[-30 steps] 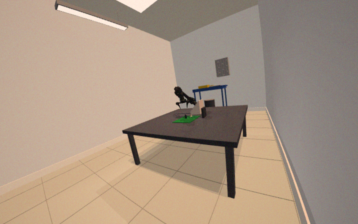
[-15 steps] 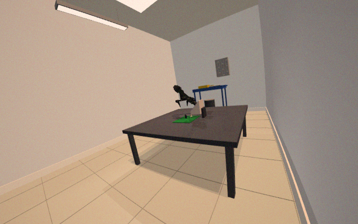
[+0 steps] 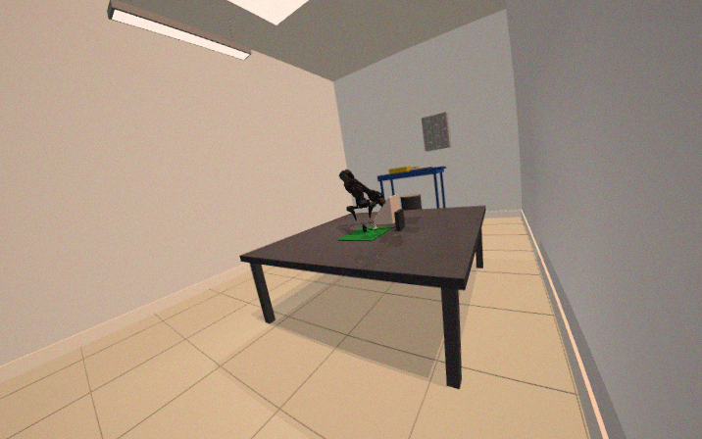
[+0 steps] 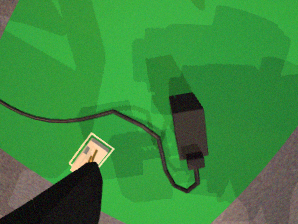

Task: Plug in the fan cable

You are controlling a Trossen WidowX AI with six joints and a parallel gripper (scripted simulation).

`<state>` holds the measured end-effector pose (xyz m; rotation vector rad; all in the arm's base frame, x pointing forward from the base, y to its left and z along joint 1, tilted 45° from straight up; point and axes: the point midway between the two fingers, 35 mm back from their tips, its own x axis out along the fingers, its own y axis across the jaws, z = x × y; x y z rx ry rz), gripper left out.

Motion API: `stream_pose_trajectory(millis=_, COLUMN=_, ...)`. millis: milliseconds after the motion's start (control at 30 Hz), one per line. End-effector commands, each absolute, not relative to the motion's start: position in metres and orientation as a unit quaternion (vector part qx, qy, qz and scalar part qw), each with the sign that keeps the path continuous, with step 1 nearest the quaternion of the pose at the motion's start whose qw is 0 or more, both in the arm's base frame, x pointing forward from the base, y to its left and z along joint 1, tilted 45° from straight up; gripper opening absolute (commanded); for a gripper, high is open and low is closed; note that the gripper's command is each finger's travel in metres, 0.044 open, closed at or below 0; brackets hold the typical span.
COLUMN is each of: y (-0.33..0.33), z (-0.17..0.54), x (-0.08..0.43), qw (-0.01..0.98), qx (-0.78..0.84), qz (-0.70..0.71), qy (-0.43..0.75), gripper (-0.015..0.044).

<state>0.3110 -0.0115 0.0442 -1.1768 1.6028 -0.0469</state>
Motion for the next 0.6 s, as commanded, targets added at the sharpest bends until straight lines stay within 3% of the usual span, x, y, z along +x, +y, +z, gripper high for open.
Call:
stream_pose_trajectory(millis=0, y=-0.030, z=0.027, x=0.308, qw=0.539, qx=-0.501, qz=-0.021, qy=0.676, gripper=0.0440)
stream_pose_trajectory(millis=567, y=-0.043, z=0.014, x=0.311, qw=0.540, qx=-0.501, qz=-0.021, qy=0.676, gripper=0.0440)
